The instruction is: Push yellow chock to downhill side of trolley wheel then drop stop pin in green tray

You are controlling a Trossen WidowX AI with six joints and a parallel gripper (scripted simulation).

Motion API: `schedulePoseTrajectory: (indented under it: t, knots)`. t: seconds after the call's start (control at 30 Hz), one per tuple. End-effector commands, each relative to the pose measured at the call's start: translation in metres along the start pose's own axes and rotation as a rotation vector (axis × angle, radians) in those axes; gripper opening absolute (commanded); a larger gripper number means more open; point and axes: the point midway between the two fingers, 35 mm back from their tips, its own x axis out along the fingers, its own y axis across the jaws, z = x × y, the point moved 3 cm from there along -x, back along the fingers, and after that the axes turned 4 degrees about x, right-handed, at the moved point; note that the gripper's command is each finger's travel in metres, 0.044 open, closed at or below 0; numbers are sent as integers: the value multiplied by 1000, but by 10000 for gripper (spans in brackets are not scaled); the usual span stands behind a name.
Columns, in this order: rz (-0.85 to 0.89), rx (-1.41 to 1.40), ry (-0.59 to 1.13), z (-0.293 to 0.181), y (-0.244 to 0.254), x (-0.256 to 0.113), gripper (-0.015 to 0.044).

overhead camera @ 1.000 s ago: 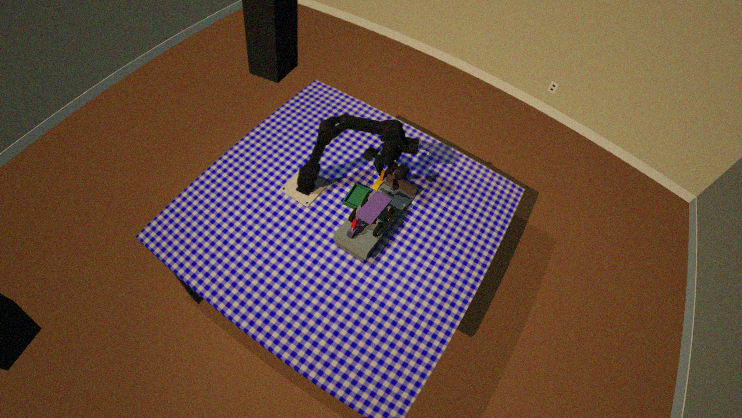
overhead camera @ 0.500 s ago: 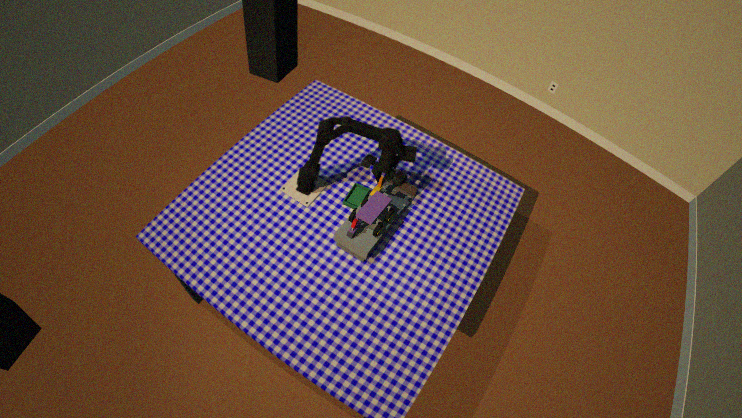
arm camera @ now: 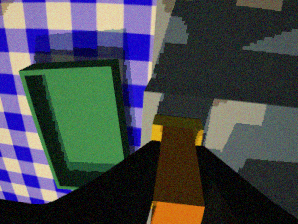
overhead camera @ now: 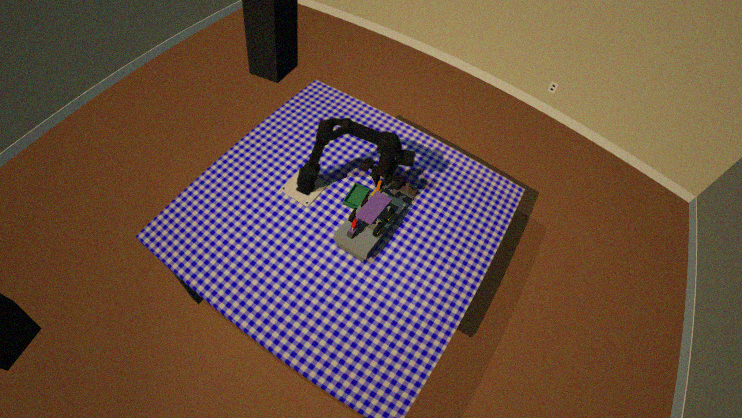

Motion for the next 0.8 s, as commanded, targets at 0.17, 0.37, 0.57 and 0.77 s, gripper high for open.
schedulePoseTrajectory:
  t: [0.17, 0.37, 0.57, 0.77]
  knots:
    - [-5, -3, 1, -10, 0, 0, 0]
    - [-5, -3, 2, -17, -1, 0, 0]
    - [-5, -3, 3, -24, -1, 0, 0]
    - [-5, -3, 3, -31, -1, 0, 0]
